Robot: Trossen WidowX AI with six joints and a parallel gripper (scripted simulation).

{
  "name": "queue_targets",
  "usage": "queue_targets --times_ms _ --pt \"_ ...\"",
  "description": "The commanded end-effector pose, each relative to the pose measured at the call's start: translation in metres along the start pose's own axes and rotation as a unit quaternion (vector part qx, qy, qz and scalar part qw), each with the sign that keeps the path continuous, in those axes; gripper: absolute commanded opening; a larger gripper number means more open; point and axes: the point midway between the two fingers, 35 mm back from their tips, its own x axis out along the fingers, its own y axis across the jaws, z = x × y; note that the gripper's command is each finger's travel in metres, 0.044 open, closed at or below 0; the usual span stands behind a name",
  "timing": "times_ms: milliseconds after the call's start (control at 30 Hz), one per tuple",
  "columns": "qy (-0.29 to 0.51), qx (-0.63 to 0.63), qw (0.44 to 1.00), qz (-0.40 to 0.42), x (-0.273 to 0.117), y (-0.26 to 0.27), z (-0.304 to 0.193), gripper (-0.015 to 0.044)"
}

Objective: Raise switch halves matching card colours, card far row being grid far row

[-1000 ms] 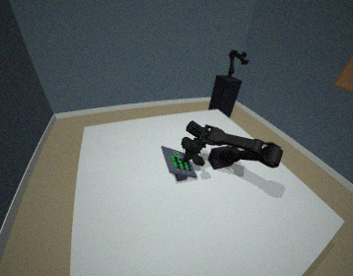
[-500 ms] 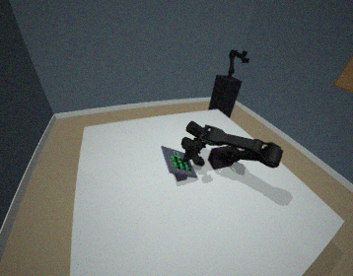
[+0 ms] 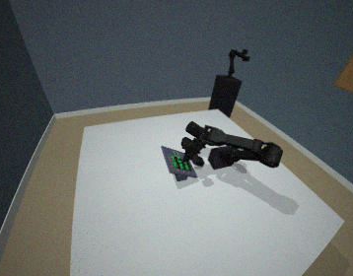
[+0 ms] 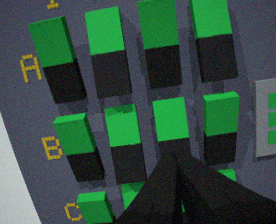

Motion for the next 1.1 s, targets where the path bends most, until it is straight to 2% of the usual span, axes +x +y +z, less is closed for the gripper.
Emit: queue_targets --times_ms 0,767,1067 --pt "0.000 0.002 1.000 -0.002 0.001 -0.001 0.000 0.0000" --pt "0.000 0.002 1.000 -0.001 0.004 -0.001 0.000 0.0000" --pt "0.015 0.002 1.000 -0.003 -0.061 -0.001 0.002 0.0000"
